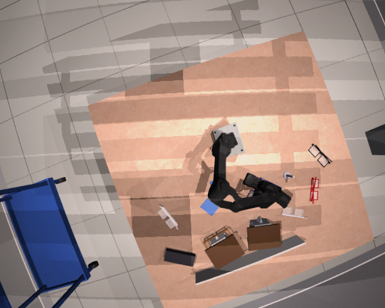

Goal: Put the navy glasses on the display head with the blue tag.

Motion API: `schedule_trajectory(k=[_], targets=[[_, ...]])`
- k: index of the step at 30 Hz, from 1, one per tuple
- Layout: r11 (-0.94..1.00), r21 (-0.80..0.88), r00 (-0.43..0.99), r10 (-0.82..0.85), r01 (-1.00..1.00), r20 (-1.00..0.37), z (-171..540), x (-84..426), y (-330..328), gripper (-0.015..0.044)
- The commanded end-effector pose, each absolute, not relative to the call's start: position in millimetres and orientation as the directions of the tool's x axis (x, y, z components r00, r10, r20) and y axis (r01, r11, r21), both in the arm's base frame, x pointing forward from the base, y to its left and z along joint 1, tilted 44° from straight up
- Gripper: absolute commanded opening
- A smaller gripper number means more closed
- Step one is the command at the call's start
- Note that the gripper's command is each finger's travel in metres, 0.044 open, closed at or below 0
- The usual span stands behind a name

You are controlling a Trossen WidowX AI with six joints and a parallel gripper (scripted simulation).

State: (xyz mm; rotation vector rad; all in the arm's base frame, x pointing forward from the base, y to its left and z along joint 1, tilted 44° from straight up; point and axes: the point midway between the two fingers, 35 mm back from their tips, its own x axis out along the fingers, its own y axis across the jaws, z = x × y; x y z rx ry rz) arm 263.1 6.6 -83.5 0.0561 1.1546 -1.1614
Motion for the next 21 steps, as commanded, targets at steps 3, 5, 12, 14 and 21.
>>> schedule_trajectory(k=[3,5,12,14,21], targets=[[0.462,-0.509,-0.069,-0.688,0.726,-0.722,-90.4,259.7,-1.2,0.012],[0.462,-0.509,-0.069,-0.688,0.726,-0.722,-92.2,259.0,-3.4,0.012],[0.462,-0.509,-0.069,-0.689,0.726,-0.722,-93.3,259.3,-3.8,0.012],[0.462,-0.509,-0.069,-0.689,0.726,-0.722,-93.7,260.0,-3.4,0.012],[0.461,-0.505,-0.07,-0.684,0.73,-0.726,-93.7,260.4,-2.4,0.0107]])
